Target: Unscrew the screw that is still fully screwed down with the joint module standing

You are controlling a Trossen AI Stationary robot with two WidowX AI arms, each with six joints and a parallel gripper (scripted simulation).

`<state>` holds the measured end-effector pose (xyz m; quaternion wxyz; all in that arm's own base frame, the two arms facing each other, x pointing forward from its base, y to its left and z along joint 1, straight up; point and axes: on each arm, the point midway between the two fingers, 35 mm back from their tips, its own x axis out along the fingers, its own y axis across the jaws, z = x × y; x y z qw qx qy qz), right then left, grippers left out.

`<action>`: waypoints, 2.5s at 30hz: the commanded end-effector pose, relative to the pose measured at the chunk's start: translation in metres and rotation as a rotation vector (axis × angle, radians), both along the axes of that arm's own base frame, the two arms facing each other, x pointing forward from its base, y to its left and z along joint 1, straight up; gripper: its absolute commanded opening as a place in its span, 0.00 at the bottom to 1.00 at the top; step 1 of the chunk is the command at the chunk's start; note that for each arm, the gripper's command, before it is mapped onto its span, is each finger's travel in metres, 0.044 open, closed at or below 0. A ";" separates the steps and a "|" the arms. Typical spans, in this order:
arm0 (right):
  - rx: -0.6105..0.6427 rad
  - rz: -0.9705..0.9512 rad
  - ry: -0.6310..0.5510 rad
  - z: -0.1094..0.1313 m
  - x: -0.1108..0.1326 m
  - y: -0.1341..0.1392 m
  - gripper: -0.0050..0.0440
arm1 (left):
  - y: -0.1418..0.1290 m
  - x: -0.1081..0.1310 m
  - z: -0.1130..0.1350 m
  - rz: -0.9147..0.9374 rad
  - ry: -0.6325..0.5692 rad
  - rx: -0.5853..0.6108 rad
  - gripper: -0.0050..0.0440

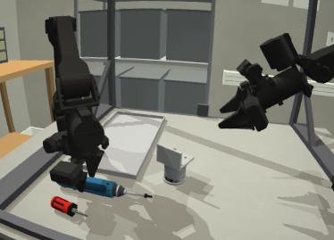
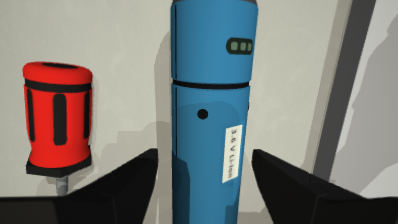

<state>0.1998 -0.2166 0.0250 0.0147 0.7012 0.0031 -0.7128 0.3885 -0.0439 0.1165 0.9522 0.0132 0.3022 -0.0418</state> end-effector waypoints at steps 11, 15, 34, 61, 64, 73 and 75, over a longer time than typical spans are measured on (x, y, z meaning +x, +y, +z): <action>-0.037 0.000 -0.033 0.046 0.006 -0.004 0.97 | 0.000 0.003 0.011 -0.001 -0.029 -0.003 1.00; -0.037 0.000 -0.033 0.070 0.006 -0.003 1.00 | 0.000 0.003 0.011 -0.001 -0.029 -0.003 1.00; -0.021 0.000 -0.020 0.071 0.003 -0.001 1.00 | 0.000 0.003 0.011 -0.001 -0.029 -0.003 1.00; -0.021 0.000 -0.020 0.071 0.003 -0.001 1.00 | 0.000 0.003 0.011 -0.001 -0.029 -0.003 1.00; -0.021 0.000 -0.020 0.071 0.003 -0.001 1.00 | 0.000 0.003 0.011 -0.001 -0.029 -0.003 1.00; -0.021 0.000 -0.020 0.071 0.003 -0.001 1.00 | 0.000 0.003 0.011 -0.001 -0.029 -0.003 1.00; -0.021 0.000 -0.020 0.071 0.003 -0.001 1.00 | 0.000 0.003 0.011 -0.001 -0.029 -0.003 1.00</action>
